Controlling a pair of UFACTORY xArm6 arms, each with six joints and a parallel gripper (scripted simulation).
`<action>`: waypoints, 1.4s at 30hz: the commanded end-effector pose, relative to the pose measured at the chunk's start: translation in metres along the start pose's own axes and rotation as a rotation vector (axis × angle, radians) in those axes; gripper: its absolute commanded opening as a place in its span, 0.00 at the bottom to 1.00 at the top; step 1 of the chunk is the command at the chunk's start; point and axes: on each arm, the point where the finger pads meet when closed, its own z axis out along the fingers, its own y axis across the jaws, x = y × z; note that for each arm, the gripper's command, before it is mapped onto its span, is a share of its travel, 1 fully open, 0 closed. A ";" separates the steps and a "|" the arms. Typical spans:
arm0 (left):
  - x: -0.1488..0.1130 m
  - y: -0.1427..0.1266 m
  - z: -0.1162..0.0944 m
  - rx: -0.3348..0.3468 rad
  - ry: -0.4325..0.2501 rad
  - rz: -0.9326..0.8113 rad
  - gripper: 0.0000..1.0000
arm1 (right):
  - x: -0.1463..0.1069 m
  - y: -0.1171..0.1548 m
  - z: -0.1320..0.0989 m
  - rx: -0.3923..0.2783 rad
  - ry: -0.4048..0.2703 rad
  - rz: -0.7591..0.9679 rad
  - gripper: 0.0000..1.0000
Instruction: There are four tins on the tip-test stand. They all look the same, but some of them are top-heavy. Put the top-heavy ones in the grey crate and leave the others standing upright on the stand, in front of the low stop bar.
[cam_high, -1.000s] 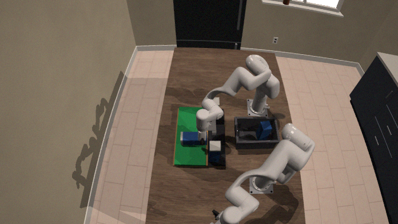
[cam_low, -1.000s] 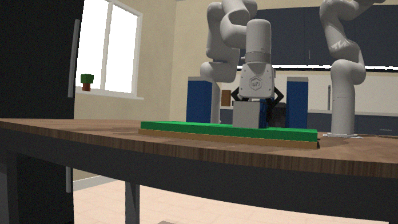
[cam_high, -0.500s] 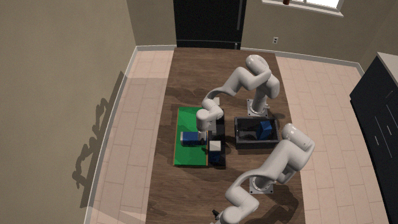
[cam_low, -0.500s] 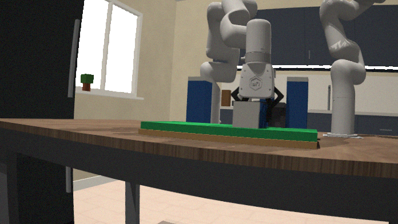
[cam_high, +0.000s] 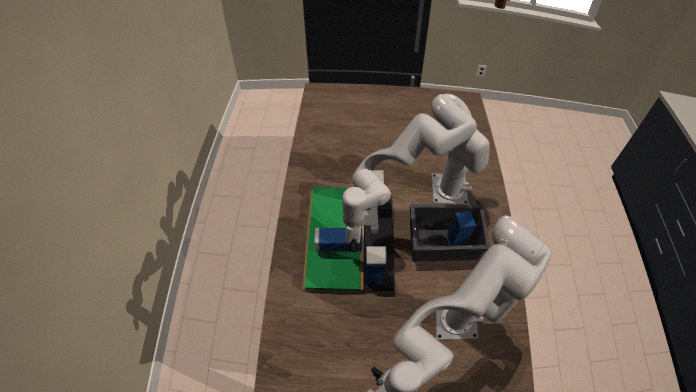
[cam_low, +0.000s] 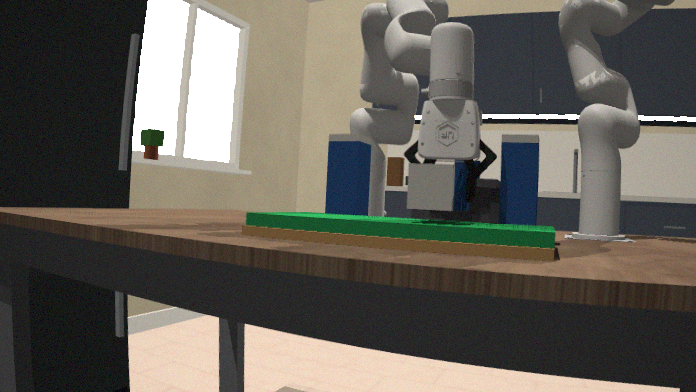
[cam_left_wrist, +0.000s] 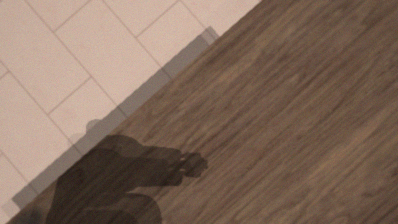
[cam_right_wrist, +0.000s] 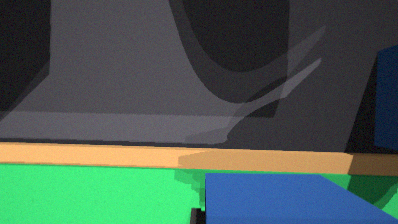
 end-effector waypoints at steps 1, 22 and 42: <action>0.001 0.000 -0.002 0.000 0.004 0.000 1.00 | -0.001 0.001 -0.003 -0.002 -0.003 0.000 0.00; 0.001 0.000 -0.002 0.000 0.004 0.000 1.00 | -0.001 0.001 -0.002 -0.002 -0.003 0.000 0.00; 0.001 0.000 -0.002 0.000 0.004 0.000 1.00 | -0.001 0.001 -0.003 -0.002 -0.003 0.000 0.74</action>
